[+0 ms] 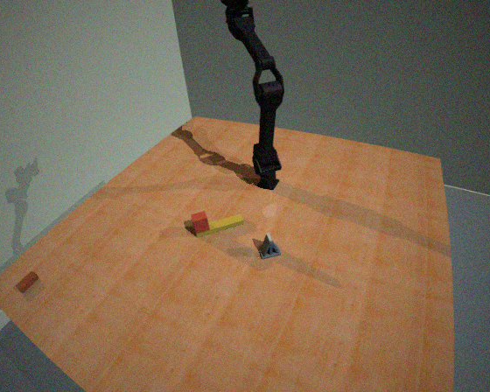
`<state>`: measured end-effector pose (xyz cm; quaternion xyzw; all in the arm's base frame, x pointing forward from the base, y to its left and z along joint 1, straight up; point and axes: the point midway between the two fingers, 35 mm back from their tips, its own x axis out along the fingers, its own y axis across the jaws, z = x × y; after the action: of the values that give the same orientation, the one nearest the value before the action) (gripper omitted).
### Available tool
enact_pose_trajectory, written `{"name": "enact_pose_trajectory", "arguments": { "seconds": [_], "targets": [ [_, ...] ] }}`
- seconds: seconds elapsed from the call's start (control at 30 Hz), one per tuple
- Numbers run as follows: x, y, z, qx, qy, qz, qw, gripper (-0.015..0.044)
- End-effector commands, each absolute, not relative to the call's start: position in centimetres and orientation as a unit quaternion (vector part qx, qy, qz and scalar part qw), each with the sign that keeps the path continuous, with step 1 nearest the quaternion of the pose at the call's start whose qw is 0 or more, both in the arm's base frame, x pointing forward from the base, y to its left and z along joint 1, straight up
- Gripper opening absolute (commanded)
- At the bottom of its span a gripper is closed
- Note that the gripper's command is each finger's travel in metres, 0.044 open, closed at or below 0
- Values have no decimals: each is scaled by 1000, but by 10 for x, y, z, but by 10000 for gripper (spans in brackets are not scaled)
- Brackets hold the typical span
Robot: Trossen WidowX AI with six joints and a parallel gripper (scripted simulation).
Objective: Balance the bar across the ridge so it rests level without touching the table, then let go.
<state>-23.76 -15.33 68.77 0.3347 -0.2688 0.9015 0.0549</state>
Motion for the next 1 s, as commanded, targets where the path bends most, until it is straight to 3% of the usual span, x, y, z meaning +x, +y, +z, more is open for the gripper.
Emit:
{"name": "enact_pose_trajectory", "arguments": {
  "seconds": [0.0, 0.1, 0.97],
  "targets": [
    [-237, -154, 687, 335, -268, 902, 54, 374],
    [-234, -163, 685, 333, -263, 905, 35, 315],
    [-166, -291, 626, 342, -360, 844, -203, 315]
  ]
}}
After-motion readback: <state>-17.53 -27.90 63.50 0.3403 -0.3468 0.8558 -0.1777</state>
